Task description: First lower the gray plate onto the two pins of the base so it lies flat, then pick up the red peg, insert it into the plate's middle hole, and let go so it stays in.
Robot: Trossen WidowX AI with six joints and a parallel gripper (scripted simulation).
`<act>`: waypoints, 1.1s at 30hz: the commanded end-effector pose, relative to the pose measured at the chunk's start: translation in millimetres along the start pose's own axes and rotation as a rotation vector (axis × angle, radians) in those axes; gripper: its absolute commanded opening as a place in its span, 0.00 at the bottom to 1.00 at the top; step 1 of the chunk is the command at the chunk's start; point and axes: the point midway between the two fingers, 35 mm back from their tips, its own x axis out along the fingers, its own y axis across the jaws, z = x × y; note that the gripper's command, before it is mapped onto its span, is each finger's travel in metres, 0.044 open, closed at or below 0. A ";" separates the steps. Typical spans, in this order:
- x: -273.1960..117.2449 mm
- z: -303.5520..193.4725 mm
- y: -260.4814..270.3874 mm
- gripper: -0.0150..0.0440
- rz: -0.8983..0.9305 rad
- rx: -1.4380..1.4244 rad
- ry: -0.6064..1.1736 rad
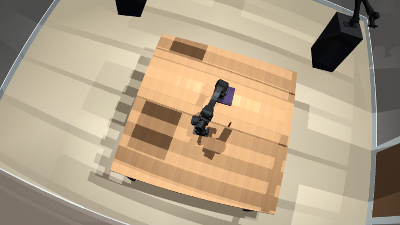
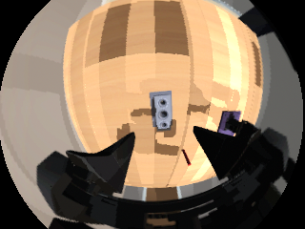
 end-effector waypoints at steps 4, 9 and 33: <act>-5.2 -25.8 -5.4 1.00 -0.020 -0.045 0.004; -8.0 -107.0 -30.4 1.00 -0.021 -0.196 0.012; 39.8 -204.8 -105.5 1.00 -0.023 -0.420 0.023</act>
